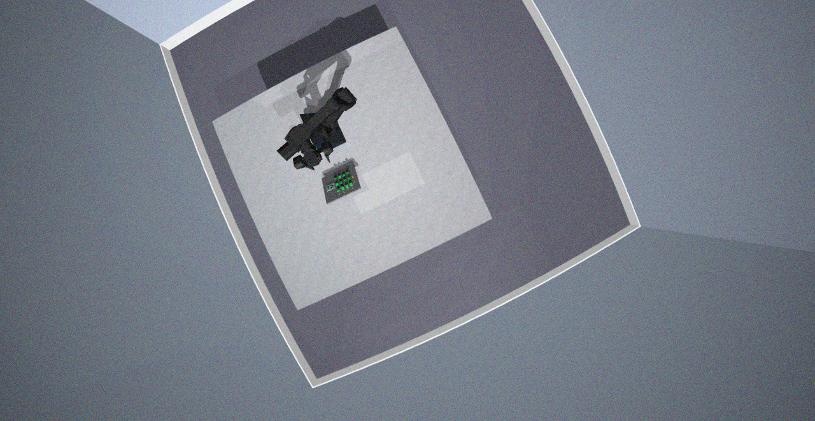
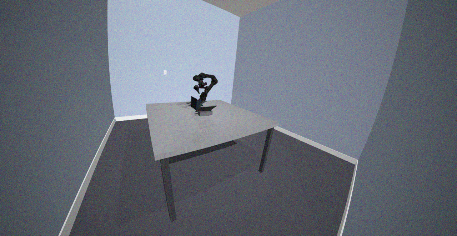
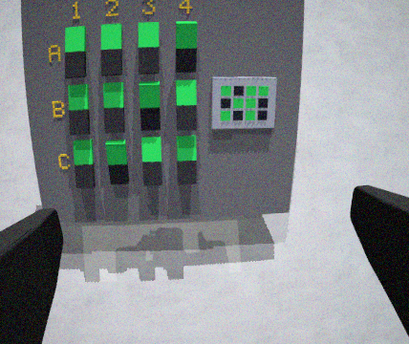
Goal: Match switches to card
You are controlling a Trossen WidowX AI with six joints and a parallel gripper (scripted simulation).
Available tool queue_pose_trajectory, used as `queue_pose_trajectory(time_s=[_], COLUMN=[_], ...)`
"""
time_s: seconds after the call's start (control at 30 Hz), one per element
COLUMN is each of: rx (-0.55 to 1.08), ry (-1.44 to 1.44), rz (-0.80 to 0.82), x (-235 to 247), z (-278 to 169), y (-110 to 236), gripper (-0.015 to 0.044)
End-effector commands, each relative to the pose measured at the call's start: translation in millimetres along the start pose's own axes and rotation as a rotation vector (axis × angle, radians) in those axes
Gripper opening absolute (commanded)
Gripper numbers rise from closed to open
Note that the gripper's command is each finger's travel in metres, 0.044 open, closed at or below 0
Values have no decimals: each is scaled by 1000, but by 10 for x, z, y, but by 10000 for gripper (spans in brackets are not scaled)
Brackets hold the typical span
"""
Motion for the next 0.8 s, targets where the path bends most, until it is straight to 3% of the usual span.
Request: queue_pose_trajectory(time_s=[0.0, 0.33, 0.47, 0.77], rx=[1, -3, -4, -32], ry=[-1, -41, -44, -43], rz=[-1, 23, 34, 32], x=[7, 591, 645, 666], z=[9, 326, 332, 300], y=[-18, -937, -995, -1346], gripper=[374, 111, 6, 0])
Point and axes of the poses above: the point midway between the two fingers, 35 mm back from their tips, its own y axis back along the fingers, its own x axis across the jaws, z = x × y, the point moved 10 cm from there along y, back along the fingers, and after that the axes turned 5 degrees about y, right-handed, at the moved point
